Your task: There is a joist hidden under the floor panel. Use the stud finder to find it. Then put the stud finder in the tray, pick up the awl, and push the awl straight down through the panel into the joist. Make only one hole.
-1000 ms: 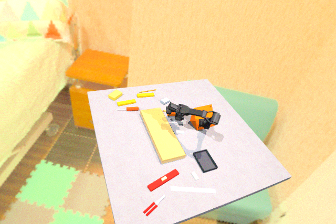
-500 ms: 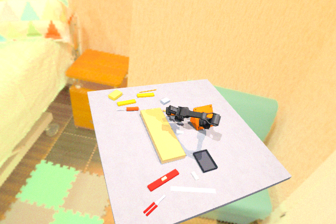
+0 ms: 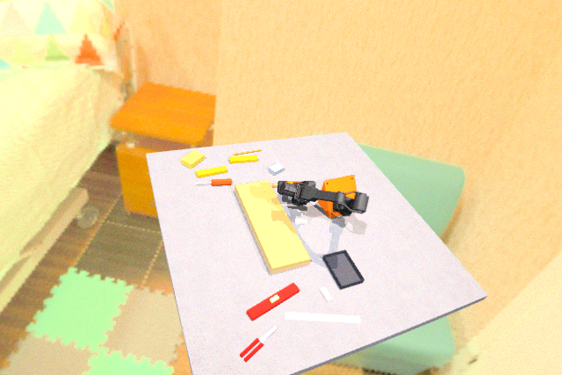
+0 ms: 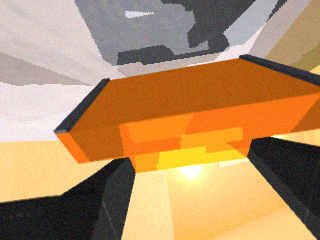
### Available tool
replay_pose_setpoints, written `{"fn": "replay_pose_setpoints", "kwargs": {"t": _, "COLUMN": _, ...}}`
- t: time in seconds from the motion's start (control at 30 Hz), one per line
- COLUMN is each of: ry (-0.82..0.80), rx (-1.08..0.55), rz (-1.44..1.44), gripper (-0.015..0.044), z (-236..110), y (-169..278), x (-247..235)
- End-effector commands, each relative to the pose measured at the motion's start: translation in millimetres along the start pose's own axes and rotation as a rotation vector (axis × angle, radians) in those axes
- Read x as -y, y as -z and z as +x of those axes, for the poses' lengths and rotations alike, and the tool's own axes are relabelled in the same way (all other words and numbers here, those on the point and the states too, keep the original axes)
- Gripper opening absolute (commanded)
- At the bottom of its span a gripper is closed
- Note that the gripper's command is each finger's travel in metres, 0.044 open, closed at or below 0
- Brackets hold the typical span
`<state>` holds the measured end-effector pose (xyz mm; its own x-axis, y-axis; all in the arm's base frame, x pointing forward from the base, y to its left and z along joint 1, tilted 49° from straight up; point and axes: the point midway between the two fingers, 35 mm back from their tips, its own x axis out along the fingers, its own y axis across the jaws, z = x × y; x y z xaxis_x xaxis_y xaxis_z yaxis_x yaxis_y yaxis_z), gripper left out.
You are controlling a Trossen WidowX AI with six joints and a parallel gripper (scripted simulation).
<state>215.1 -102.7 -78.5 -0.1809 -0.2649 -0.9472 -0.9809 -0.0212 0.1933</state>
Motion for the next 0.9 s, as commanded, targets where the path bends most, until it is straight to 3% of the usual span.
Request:
{"fn": "replay_pose_setpoints", "kwargs": {"t": 0.0, "ry": 0.0, "rx": -0.002, "rz": 0.0, "gripper": 0.0, "z": 0, "y": 1, "x": 0}}
{"fn": "replay_pose_setpoints", "kwargs": {"t": 0.23, "ry": 0.008, "rx": -0.057, "rz": 0.004, "gripper": 0.0, "z": 6, "y": 29, "x": -1}}
{"fn": "replay_pose_setpoints", "kwargs": {"t": 0.87, "ry": 0.006, "rx": -0.043, "rz": 0.004, "gripper": 0.0, "z": 18, "y": 5, "x": 1}}
